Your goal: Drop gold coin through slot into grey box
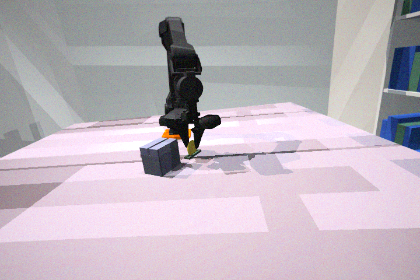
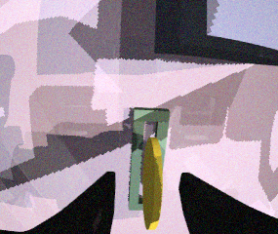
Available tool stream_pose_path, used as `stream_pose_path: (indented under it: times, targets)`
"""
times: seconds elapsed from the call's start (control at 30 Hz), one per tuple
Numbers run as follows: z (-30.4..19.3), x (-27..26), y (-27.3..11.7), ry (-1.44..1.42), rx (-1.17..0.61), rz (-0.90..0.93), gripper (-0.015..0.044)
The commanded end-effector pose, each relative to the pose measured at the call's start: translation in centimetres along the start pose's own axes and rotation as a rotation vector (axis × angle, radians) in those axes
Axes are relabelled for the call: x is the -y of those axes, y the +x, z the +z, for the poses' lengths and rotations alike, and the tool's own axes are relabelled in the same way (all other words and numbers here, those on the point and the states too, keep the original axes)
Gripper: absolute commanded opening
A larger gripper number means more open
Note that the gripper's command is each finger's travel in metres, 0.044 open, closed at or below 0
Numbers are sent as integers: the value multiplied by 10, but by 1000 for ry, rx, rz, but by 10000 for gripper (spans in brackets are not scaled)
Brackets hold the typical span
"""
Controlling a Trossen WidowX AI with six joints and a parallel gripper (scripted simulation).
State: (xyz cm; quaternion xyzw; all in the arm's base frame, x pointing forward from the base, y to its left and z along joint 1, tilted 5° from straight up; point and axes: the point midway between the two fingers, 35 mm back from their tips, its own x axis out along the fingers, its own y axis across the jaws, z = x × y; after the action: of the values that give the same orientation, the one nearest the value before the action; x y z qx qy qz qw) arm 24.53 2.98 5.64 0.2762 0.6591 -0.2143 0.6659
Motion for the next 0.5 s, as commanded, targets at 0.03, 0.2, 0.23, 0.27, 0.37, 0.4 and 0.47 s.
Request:
stream_pose_path:
  times: [0.03,0.2,0.23,0.27,0.37,0.4,0.47]
  targets:
    - [-2,1,9,5,-9,-2,161]
    - [-3,2,15,5,-10,-2,161]
    - [-3,2,16,5,-10,-2,161]
    - [-3,2,16,5,-10,-2,134]
    - [-3,2,16,5,-10,-2,56]
    - [-3,2,16,5,-10,-2,29]
    - [-3,2,16,5,-10,-2,0]
